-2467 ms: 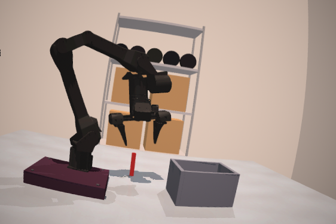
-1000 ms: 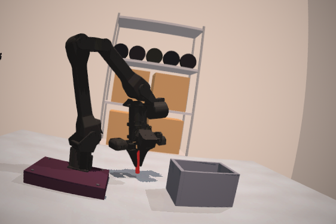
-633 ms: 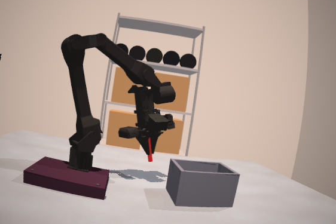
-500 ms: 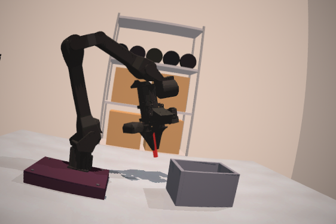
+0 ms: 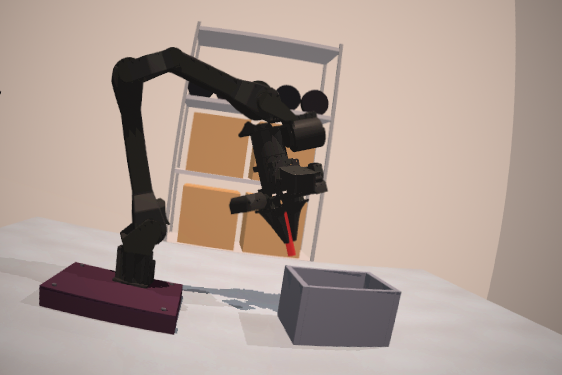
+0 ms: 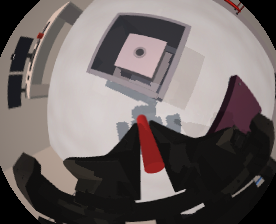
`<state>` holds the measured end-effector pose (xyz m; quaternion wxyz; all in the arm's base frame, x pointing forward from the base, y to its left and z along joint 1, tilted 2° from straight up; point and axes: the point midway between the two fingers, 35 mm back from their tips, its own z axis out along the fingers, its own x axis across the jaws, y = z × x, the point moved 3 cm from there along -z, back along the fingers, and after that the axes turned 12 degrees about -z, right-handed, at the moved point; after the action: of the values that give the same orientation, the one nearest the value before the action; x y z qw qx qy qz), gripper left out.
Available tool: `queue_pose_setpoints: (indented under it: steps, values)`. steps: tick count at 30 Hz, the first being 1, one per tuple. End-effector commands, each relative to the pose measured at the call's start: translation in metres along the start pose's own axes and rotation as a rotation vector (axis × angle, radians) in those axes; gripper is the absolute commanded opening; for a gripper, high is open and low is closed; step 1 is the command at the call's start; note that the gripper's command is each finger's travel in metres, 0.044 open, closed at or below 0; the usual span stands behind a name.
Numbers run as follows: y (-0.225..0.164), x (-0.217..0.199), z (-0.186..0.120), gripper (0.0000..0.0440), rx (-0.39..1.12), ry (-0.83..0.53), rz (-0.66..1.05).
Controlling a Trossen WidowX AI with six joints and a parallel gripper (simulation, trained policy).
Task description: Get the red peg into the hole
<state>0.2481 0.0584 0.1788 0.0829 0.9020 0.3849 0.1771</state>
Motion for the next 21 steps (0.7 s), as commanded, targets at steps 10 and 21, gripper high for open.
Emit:
queue_pose_setpoints:
  steps: [10,21]
  values:
    - [0.049,-0.008,0.010,0.0000,-0.066,-0.036,0.053]
    - [0.083,-0.018,0.028,0.0002,-0.091,-0.066,0.102]
